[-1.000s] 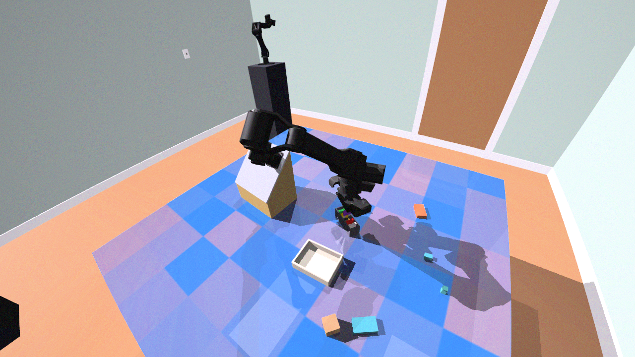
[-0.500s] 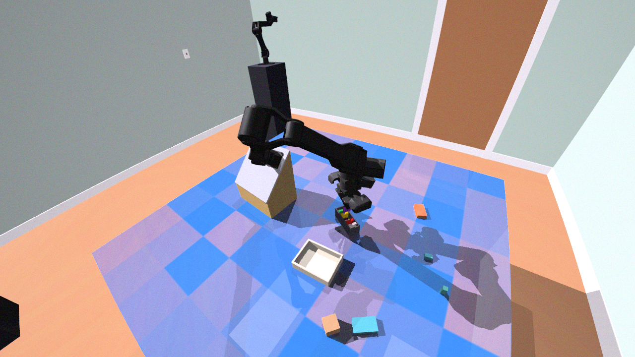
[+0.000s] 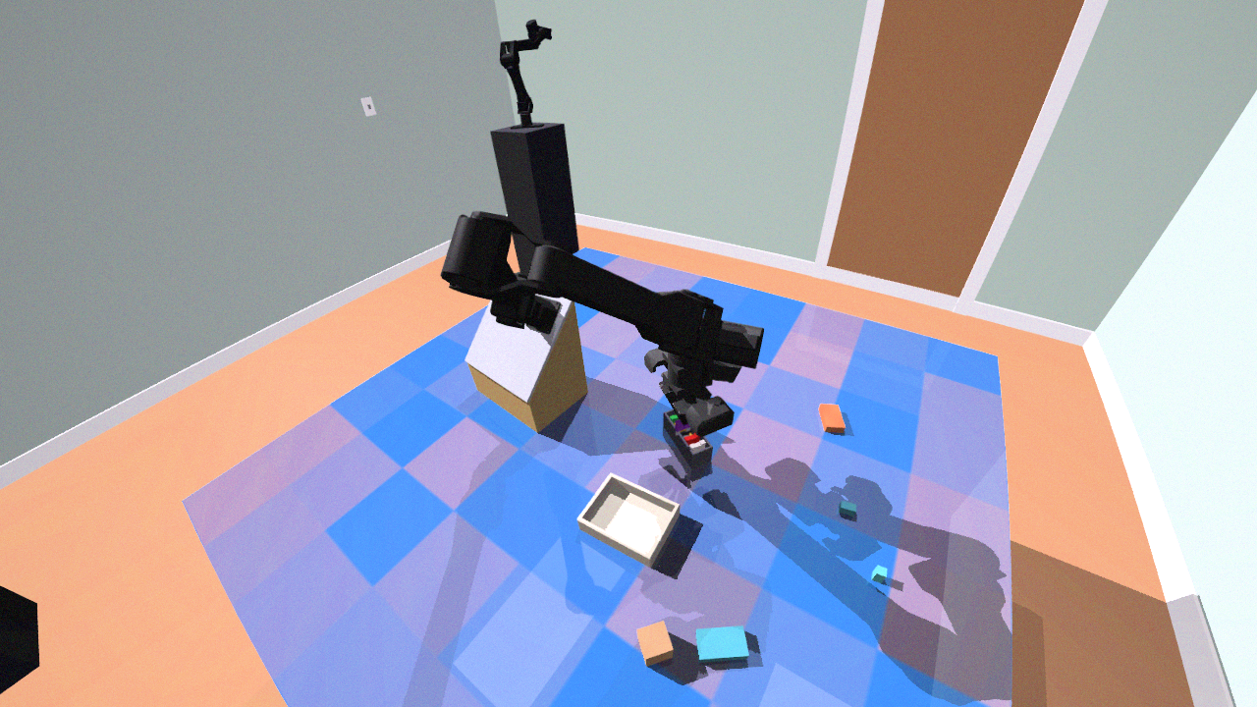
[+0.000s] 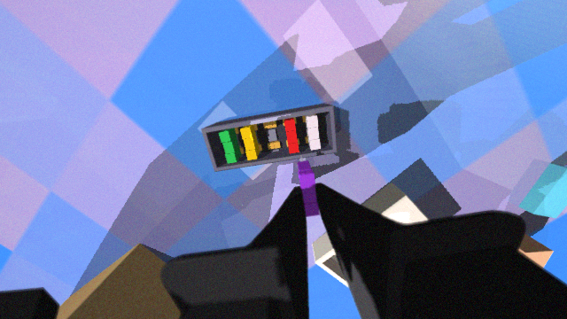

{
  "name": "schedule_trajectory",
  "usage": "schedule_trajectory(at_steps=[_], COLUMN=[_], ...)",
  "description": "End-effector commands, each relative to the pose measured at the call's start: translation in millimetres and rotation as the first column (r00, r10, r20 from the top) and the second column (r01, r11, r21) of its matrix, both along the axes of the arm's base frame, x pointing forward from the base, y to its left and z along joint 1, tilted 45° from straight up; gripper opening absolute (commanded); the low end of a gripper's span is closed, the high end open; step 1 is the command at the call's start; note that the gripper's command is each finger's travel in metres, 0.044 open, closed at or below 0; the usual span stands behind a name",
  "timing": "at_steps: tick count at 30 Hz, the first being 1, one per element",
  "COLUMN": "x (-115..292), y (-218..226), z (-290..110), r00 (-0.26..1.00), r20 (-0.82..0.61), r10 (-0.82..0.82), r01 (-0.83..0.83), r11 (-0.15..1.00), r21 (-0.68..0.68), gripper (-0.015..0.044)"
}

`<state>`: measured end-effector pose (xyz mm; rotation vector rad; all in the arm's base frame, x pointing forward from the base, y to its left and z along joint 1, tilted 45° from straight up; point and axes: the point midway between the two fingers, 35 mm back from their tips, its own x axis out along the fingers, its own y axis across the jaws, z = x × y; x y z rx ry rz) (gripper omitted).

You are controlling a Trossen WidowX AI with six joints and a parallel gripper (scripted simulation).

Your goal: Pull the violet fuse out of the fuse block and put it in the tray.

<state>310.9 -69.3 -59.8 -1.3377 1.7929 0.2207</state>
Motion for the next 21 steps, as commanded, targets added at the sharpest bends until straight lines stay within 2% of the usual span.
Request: schedule_trajectory(at_steps=[1, 17, 21], x=[7, -4, -6], y=[-24, -112, -115], z=[25, 112, 116], r00=[1.0, 1.0, 1.0], r20=[0.006, 0.005, 0.004], r10=[-0.002, -0.002, -0.003], r01=[0.001, 0.002, 0.003], r11=[1.0, 1.0, 1.0], r21=[0.005, -0.02, -0.022], gripper=[0.0, 0.0, 0.0])
